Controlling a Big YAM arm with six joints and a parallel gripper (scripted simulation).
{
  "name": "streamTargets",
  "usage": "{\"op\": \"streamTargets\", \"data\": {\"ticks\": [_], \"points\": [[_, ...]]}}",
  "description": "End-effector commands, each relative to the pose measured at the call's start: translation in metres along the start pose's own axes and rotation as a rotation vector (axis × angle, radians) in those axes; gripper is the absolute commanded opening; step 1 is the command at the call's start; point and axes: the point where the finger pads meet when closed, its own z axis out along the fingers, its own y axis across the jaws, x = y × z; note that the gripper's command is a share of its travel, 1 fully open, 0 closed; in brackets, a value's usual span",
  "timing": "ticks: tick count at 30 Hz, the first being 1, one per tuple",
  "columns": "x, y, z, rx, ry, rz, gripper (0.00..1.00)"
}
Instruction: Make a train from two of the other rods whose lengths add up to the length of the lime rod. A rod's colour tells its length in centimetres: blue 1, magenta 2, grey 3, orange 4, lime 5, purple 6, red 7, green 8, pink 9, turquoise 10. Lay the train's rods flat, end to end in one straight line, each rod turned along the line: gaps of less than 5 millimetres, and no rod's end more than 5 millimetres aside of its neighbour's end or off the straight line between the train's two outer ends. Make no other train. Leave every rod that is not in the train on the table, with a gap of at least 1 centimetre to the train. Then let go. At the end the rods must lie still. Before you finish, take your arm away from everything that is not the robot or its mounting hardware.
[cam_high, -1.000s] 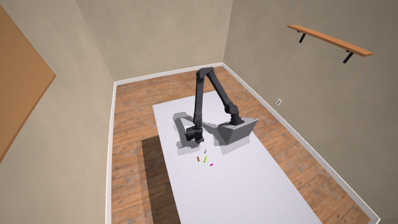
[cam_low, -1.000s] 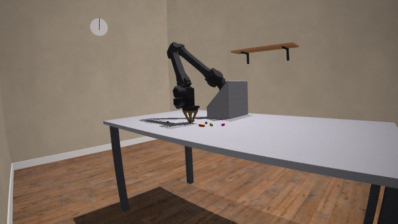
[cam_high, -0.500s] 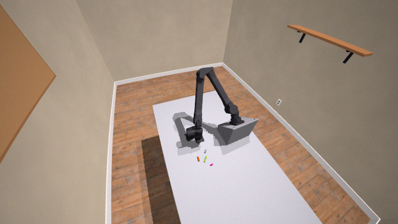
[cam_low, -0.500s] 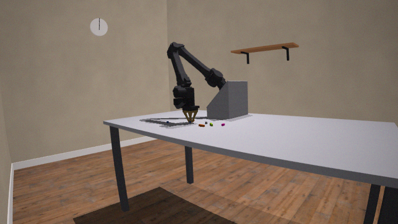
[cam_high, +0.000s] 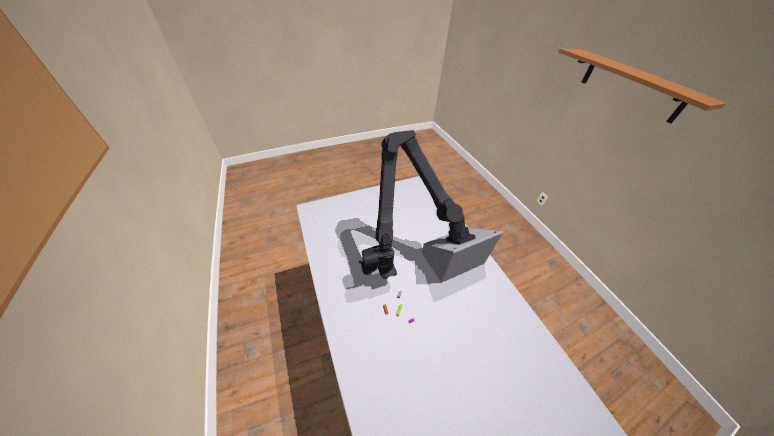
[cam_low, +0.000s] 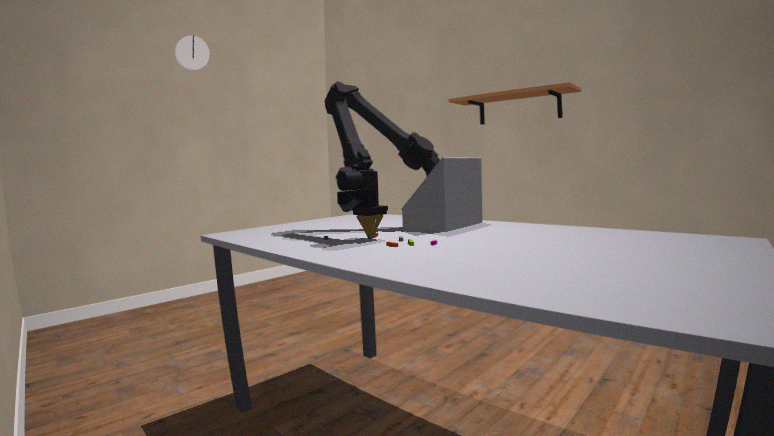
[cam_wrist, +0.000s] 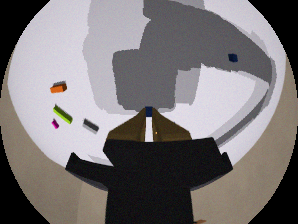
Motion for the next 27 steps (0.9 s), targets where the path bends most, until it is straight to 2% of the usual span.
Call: {"op": "streamTargets", "data": {"ticks": [1, 24, 27], "points": [[-0.002, 0.000, 0.001, -0.003, -0.005, -0.006, 0.05], [-0.002, 0.000, 0.001, -0.003, -0.005, -0.007, 0.05], [-0.008, 0.002, -0.014, -0.004, -0.029, 0.000, 0.05]]}}
